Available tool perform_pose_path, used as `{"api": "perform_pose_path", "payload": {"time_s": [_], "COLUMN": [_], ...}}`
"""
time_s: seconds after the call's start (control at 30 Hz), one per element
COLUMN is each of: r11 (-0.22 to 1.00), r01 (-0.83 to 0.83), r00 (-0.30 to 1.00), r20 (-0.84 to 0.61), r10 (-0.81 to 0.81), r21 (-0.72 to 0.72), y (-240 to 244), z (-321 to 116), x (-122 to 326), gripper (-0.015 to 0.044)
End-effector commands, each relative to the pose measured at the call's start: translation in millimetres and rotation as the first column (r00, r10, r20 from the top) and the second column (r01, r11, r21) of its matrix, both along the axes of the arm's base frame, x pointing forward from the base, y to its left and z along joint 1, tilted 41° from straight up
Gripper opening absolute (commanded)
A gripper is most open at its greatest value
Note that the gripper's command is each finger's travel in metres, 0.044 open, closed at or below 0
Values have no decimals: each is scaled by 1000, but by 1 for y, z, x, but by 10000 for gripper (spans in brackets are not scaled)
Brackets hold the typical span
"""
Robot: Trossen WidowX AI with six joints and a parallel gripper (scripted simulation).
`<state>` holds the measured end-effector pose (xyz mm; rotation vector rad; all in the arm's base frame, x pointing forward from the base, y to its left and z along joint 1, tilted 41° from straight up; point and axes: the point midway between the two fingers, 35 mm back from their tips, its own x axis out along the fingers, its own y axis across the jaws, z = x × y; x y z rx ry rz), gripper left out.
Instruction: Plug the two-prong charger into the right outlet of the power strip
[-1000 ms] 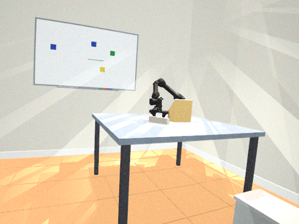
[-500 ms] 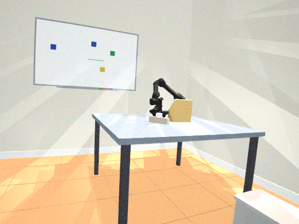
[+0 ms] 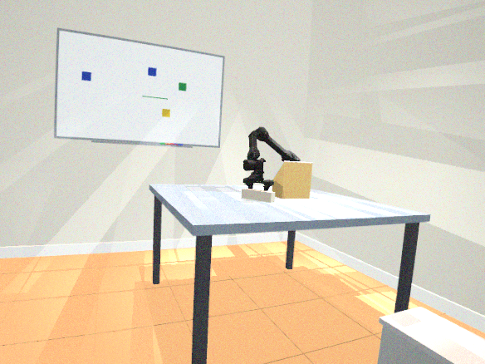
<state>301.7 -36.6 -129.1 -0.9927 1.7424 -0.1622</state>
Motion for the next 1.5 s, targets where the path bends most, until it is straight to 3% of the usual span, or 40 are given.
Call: {"api": "perform_pose_path", "payload": {"time_s": [0.0,1.47], "r11": [1000,1000], "r01": [-1,-2], "r00": [1000,1000], "r20": [1,1], "r10": [1,2], "r21": [8,8], "y": [0,-18], "z": [1,16], "x": [-2,-36], "gripper": [440,440]}}
